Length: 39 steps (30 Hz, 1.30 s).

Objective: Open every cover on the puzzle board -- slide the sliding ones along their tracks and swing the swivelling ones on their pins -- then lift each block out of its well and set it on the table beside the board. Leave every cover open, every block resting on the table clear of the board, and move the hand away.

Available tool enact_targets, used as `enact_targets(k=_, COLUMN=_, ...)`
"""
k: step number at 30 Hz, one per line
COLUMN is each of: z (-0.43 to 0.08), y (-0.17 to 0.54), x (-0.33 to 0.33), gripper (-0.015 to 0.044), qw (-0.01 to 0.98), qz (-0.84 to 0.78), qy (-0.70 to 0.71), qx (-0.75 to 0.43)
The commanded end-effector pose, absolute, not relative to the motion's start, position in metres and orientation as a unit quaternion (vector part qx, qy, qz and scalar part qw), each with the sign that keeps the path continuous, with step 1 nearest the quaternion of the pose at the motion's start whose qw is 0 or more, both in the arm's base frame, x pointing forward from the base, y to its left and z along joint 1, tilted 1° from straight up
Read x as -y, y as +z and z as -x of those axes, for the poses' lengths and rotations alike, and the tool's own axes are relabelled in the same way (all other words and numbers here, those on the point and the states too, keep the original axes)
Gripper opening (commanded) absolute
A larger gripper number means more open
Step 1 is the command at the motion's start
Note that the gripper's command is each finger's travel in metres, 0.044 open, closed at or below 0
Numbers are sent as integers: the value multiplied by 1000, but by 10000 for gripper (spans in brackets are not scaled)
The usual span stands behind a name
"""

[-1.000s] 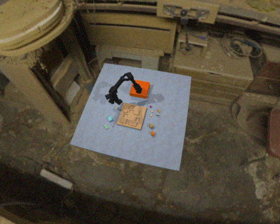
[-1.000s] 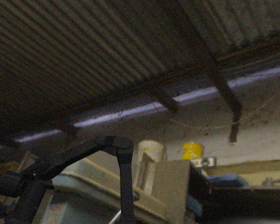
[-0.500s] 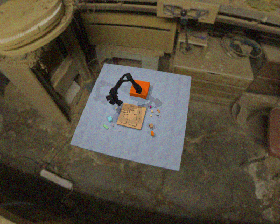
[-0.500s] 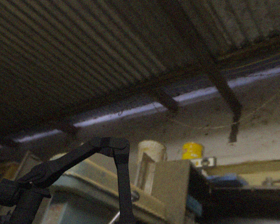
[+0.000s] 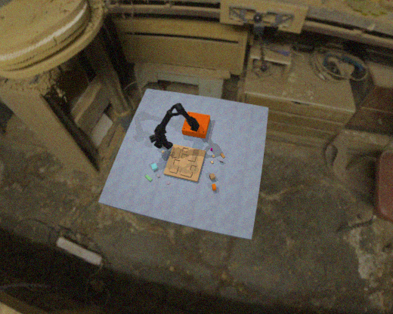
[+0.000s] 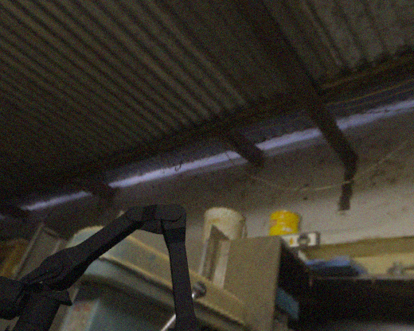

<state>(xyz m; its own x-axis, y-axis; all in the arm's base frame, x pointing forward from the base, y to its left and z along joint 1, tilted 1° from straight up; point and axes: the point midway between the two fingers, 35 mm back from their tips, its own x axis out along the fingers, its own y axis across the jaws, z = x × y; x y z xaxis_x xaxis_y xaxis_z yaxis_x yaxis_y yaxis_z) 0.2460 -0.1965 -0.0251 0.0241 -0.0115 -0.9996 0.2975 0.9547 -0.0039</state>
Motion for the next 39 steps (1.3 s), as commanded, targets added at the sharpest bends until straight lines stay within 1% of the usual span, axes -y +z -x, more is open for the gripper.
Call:
enact_targets(k=1, z=-243, y=-32, x=194, gripper=80, qw=705, qz=-103, qy=-106, qx=-694)
enact_targets(k=5, z=-243, y=-32, x=194, gripper=80, qw=705, qz=-103, qy=-106, qx=-694)
enact_targets(k=18, z=-245, y=-29, x=195, gripper=421, qw=707, qz=-104, qy=-108, qx=-691)
enact_targets(k=19, z=-245, y=-28, x=196, gripper=440, qw=707, qz=-105, qy=-109, qx=-691)
enact_targets(k=39, z=-244, y=32, x=195, gripper=440, qw=706, qz=-104, qy=-108, qx=-692)
